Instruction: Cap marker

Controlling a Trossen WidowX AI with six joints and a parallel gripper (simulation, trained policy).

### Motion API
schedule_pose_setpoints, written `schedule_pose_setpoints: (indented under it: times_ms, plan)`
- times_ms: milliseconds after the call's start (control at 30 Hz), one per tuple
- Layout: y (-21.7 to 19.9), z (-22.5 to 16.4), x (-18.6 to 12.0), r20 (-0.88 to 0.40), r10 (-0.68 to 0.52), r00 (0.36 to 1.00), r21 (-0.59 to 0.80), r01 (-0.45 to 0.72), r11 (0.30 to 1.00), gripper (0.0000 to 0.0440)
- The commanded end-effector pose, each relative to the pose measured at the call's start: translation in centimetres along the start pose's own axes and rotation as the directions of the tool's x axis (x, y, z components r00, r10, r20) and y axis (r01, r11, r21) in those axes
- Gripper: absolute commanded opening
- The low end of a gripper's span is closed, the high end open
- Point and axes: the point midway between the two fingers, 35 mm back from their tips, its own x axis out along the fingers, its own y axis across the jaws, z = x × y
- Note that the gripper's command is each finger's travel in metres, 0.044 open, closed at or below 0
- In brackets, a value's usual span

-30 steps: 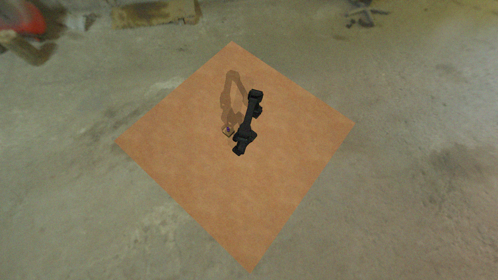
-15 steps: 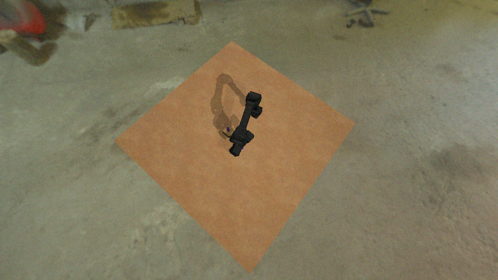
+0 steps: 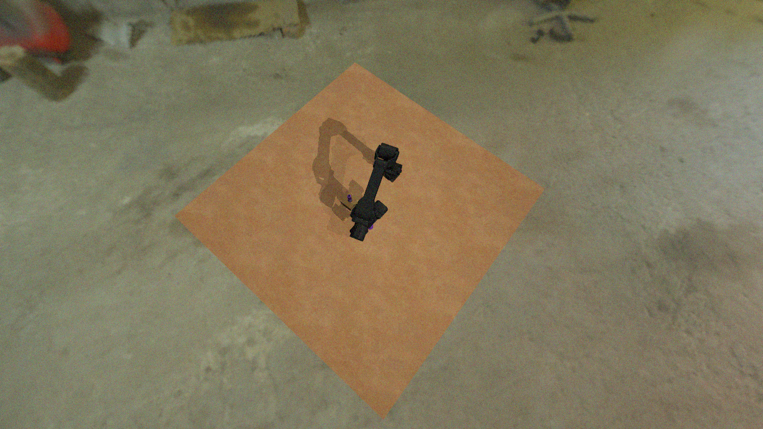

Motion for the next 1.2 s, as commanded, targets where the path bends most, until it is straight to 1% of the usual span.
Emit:
schedule_pose_setpoints:
  times_ms: [0, 467, 567, 700, 867, 1167]
  plan:
    - [-0.1, 0.1, 0.7, 0.000, -0.019, 1.000, -0.005, 0.019, 1.000, 0.0297]
    - [-0.1, 0.5, 3.5, 0.022, -0.056, 0.998, -0.028, 0.057, 0.998, 0.0268]
    - [-0.1, 0.6, 3.9, 0.031, -0.054, 0.998, -0.034, 0.055, 0.998, 0.0256]
    - [-0.1, 0.7, 4.3, 0.042, -0.049, 0.998, -0.040, 0.050, 0.998, 0.0223]
    - [-0.3, 1.0, 4.0, 0.053, -0.033, 0.998, -0.042, 0.035, 0.998, 0.0095]
    - [0.5, 1.8, 0.9, 0.037, 0.046, 0.998, -0.018, -0.046, 0.999, 0.0090]
